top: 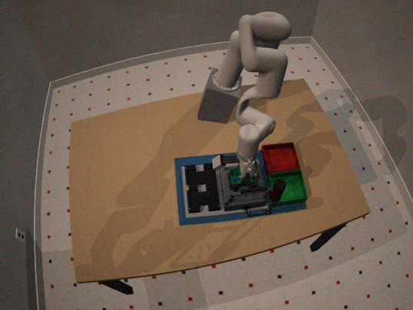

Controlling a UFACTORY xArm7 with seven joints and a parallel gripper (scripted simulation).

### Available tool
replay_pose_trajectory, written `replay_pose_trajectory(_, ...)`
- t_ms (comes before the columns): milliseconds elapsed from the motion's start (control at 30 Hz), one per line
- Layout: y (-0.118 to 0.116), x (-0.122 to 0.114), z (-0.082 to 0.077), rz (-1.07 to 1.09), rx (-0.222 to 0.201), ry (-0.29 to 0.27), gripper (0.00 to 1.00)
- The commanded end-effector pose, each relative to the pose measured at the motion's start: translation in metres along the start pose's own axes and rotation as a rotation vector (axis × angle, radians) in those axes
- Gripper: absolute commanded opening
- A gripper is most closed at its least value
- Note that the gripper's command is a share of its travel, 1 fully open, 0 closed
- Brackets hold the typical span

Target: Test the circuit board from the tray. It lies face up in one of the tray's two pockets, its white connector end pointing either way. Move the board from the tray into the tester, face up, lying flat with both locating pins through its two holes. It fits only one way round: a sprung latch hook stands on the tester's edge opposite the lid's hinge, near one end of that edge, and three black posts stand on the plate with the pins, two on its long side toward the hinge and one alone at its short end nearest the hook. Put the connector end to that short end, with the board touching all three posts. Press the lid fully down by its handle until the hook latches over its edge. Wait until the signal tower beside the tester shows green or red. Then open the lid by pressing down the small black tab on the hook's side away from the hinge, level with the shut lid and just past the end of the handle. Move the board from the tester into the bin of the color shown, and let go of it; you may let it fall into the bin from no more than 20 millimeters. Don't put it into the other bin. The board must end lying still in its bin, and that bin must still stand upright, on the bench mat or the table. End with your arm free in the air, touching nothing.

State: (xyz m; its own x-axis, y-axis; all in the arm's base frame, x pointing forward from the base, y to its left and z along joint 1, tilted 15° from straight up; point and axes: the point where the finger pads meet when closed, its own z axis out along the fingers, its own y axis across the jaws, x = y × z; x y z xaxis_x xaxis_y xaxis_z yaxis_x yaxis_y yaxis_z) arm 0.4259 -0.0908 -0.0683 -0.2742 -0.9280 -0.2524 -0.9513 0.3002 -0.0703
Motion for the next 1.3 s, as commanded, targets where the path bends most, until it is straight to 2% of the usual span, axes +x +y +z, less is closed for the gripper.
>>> replay_pose_trajectory(0, -0.001, 0.0, 0.006, 0.0, 0.003, 0.001, 0.79)
replay_pose_trajectory(233, -0.002, 0.0, 0.016, 0.0, 0.003, 0.001, 0.79)
replay_pose_trajectory(467, -0.002, 0.0, 0.019, 0.0, 0.003, 0.001, 0.79)
replay_pose_trajectory(1267, -0.002, 0.0, 0.02, 0.0, 0.003, 0.001, 0.79)
